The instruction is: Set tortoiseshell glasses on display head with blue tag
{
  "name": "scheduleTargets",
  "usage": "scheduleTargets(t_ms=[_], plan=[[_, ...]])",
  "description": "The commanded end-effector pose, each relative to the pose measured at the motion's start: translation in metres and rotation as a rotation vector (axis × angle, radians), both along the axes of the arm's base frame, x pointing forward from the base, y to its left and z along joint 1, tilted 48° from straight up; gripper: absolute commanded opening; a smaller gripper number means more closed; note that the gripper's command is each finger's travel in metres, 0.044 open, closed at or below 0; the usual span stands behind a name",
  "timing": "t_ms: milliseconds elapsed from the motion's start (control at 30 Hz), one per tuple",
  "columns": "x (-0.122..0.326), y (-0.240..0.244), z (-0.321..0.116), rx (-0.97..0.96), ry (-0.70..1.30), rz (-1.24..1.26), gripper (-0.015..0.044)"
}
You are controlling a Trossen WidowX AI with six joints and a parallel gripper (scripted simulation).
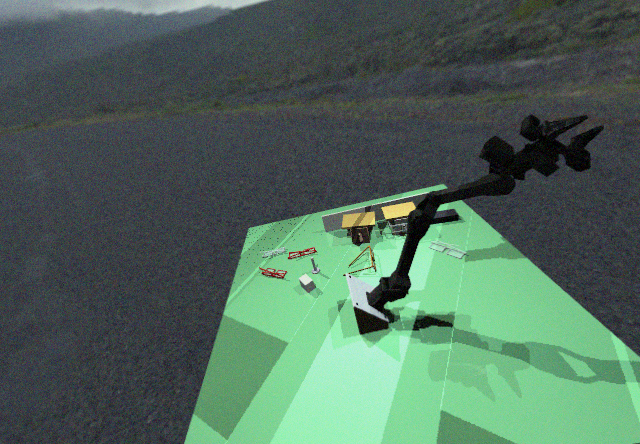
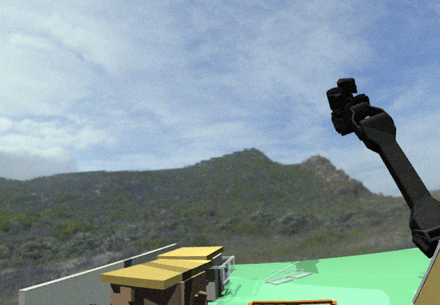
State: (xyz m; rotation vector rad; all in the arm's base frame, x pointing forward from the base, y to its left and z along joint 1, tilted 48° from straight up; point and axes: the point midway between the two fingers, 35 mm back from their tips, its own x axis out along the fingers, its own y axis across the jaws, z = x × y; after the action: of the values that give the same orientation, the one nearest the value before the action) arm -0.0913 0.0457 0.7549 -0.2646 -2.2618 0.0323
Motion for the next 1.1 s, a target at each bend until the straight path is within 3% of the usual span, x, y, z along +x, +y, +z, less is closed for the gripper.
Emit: scheduleTargets(t_ms=[0,233,500,833,1067], plan=[[-0.008,-0.07,-0.004,0.214,-0.023,0.084,0.02],[0.01,-0.152,-0.02,0.453,0.036,0.226,0.02],[0.06,-0.25,-0.058,0.762,0.121,0.389,0.02],[0.167,-0.338,-0.138,1.197,0.339,0.523,0.02],[0.253,-0.364,-0.21,1.474,0.578,0.55,0.02]])
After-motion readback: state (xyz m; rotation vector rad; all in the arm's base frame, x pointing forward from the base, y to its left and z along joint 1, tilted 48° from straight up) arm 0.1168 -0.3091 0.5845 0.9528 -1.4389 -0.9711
